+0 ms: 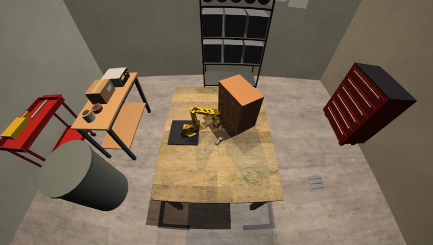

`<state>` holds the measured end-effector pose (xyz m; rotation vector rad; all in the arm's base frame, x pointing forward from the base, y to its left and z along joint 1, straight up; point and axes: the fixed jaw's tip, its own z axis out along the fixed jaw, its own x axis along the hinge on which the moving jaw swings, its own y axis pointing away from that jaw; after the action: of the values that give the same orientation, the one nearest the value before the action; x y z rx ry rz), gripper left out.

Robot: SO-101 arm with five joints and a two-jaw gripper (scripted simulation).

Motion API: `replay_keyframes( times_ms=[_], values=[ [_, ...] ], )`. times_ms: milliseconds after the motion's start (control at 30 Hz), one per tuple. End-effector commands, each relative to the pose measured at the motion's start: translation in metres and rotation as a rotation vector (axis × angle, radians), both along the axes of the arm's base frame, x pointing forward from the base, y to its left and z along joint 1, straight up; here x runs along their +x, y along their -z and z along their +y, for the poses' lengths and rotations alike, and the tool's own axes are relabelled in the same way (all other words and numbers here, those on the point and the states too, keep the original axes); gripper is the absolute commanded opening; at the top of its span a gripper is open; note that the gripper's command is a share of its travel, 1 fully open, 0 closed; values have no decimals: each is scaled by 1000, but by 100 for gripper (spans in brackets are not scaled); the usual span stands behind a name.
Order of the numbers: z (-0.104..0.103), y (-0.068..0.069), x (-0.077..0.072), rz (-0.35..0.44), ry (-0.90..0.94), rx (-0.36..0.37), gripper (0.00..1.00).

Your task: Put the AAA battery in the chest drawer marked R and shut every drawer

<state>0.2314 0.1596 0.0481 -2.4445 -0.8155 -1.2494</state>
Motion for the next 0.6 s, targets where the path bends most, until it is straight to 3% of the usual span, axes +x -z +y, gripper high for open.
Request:
replay_keyframes(
  times_ms=[0, 567],
  values=[
    [-2, -2, -4, -1, 0, 5, 21],
    [-21, -3, -34, 12, 1, 17, 21]
  ],
)
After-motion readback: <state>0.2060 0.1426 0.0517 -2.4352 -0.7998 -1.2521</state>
